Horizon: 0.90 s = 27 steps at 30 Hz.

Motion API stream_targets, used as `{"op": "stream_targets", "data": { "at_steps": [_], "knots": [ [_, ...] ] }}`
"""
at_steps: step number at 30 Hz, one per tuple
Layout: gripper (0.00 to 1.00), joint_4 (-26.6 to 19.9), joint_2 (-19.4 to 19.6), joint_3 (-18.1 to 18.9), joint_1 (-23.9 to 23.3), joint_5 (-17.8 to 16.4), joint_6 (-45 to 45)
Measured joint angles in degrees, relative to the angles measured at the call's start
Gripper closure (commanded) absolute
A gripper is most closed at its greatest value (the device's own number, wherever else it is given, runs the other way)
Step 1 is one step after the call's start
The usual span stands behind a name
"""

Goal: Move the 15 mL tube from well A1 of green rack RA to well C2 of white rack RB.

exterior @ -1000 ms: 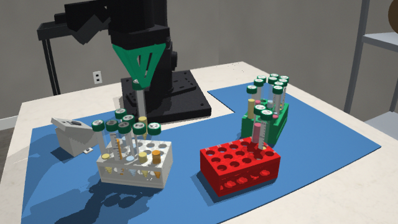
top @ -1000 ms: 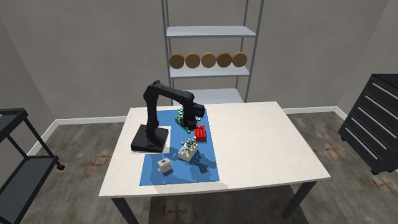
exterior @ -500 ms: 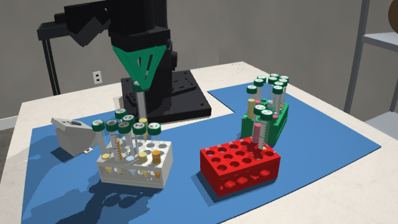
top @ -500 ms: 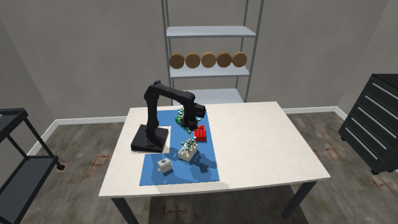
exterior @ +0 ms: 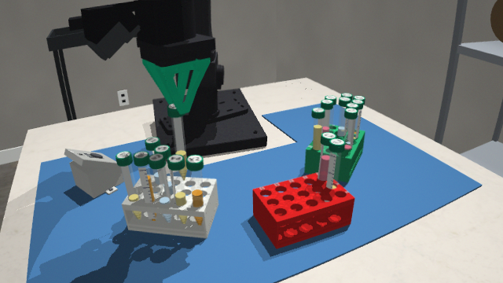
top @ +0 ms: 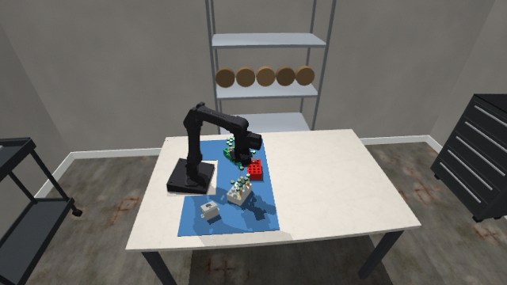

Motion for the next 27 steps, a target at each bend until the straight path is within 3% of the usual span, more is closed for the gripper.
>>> {"op": "stream_targets", "data": {
  "at_steps": [27],
  "knots": [
    [1.0, 1.8, 0.0, -1.8, 0.1, 0.0, 0.1]
  ]
}}
